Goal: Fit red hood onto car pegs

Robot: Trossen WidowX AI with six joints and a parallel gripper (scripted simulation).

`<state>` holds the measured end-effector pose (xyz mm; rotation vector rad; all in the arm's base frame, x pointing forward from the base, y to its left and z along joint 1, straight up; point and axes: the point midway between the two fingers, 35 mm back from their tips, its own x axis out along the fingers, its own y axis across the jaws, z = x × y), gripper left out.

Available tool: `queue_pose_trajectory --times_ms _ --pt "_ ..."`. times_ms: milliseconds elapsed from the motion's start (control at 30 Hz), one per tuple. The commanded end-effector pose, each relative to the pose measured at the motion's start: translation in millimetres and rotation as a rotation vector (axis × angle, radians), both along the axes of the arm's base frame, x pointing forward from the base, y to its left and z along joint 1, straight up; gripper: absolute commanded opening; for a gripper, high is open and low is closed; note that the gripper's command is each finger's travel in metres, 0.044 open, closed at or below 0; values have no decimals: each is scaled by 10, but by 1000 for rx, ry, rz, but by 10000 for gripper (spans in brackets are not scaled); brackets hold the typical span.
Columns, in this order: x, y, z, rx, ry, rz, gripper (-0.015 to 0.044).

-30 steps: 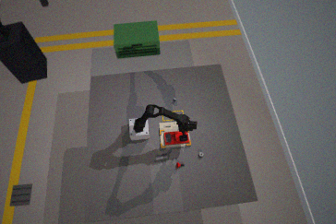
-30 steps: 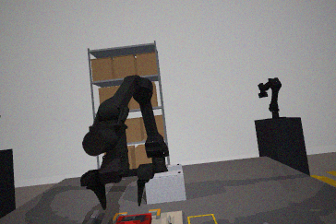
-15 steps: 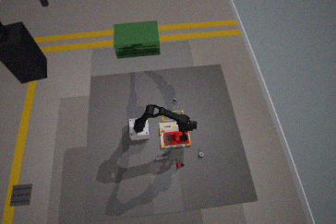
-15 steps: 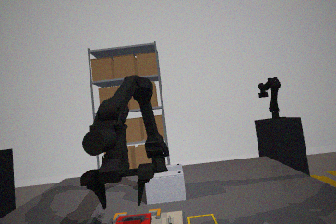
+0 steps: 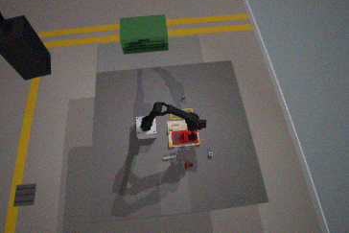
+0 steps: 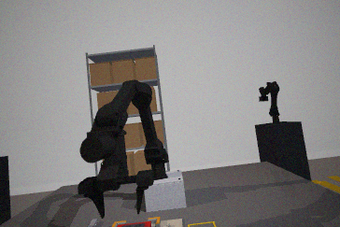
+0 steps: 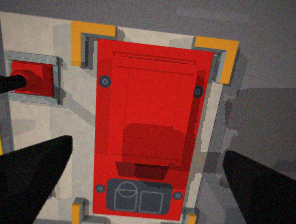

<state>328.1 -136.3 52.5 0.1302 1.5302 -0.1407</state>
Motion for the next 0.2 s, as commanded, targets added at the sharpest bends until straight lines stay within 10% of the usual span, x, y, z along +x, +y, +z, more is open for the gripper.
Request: queue_pose_trajectory --times_ms 0,167 --pt "-7 -4 1 -4 4 -3 440" --pt "-7 -4 1 -4 4 -3 440"
